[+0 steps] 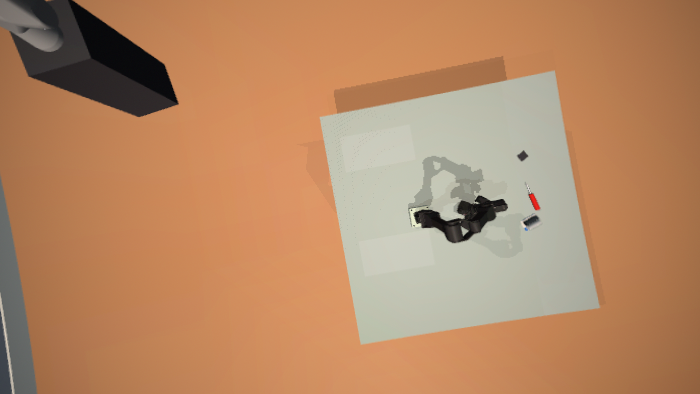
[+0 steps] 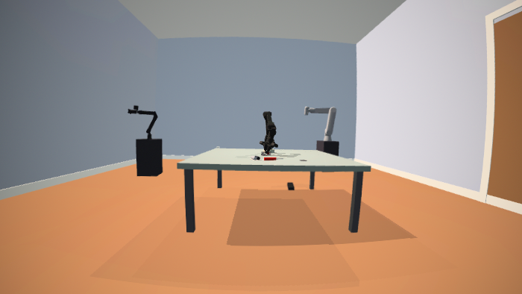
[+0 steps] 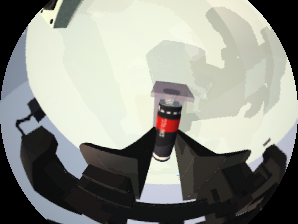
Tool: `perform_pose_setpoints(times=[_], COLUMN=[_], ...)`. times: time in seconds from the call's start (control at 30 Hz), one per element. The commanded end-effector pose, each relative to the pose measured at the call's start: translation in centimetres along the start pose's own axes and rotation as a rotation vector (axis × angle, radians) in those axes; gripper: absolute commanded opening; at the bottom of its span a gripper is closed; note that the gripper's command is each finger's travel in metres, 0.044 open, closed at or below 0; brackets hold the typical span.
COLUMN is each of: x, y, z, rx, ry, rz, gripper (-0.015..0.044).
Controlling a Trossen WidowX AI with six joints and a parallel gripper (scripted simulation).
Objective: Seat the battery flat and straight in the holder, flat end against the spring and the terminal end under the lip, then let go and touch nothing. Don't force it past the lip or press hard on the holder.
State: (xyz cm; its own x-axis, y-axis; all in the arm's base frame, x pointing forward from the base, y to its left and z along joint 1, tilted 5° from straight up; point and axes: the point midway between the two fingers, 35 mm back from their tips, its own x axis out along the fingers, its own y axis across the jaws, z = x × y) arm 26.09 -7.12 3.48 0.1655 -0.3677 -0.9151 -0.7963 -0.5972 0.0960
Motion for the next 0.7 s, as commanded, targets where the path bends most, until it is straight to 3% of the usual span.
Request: perform_pose_setpoints(times=[0.0,0.67], x=[0.35,0.71], y=[0.02,0.04], z=[0.46,0.08], rx=[-0.016,-0.020], ry=[-0.051,-0.212], rz=[0.007,0.012], gripper=[0.0079,0.0079])
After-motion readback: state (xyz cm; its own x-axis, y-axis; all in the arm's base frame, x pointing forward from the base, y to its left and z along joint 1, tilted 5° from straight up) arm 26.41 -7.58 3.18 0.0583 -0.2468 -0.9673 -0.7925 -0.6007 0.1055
